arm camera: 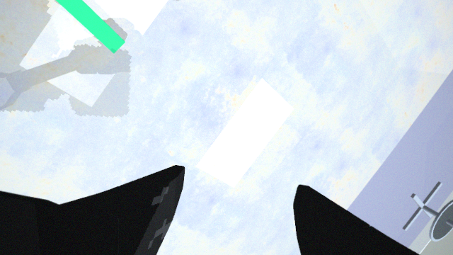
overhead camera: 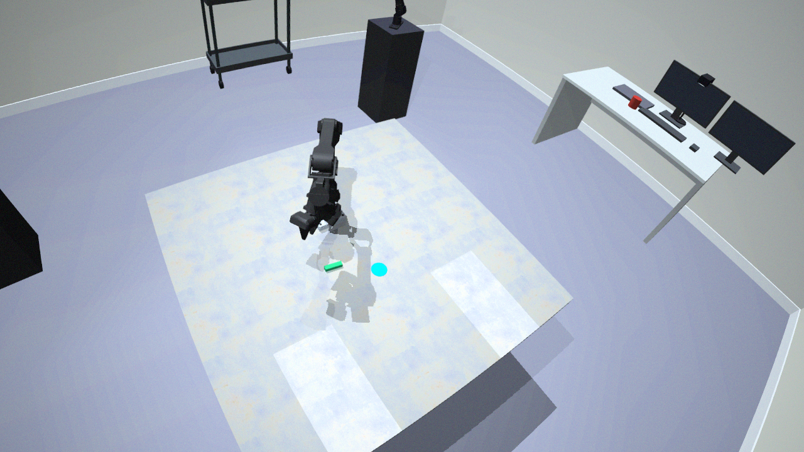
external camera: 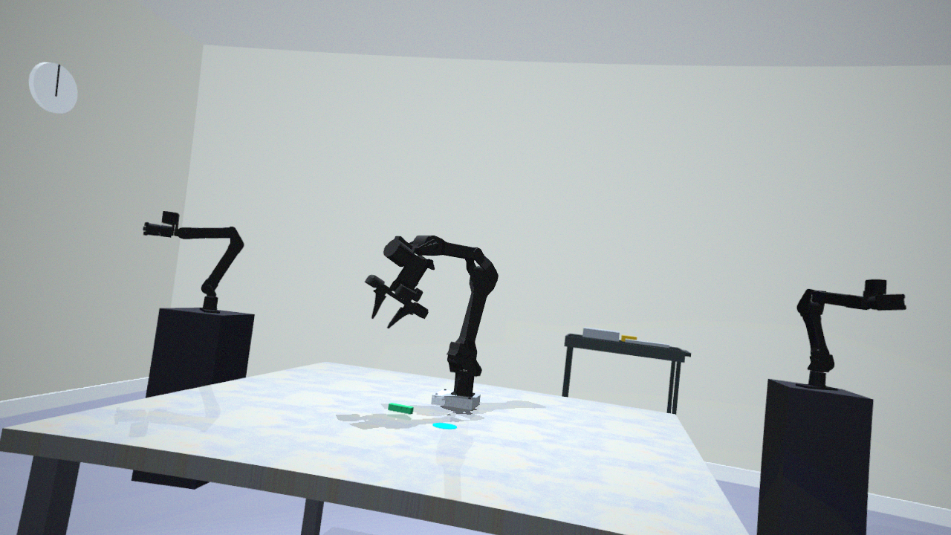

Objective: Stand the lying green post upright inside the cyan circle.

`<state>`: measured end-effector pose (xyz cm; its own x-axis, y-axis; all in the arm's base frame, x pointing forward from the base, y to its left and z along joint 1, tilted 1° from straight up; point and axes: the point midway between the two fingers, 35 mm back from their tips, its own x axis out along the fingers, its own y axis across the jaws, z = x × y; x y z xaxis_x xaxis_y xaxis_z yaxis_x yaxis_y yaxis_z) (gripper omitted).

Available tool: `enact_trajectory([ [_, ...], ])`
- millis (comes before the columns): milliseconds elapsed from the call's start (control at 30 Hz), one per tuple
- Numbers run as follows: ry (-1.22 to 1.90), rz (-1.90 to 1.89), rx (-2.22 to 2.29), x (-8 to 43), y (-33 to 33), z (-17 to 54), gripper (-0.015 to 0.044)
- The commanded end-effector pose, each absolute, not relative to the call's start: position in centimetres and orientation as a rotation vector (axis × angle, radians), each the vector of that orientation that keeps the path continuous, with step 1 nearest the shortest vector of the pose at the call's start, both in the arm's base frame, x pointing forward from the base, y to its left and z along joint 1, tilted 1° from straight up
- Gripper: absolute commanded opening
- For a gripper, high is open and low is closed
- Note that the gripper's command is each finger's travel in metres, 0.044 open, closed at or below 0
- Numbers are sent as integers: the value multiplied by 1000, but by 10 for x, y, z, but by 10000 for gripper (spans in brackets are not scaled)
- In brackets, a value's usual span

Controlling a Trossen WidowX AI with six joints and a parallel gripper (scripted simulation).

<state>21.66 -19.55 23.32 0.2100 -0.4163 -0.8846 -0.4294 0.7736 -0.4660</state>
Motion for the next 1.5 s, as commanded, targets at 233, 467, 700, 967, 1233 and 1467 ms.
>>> enact_trajectory([
  [233,1398,553,-946,240,-148,180,233],
  [467,1340,881,-1050,246,-116,152,233],
  [700,1296,1043,-1093,247,-99,139,233],
  [967,1296,1042,-1094,253,-102,105,233],
  [1233,1297,1043,-1093,249,-102,21,233],
  [1467,1297,1043,-1093,249,-102,21,180],
])
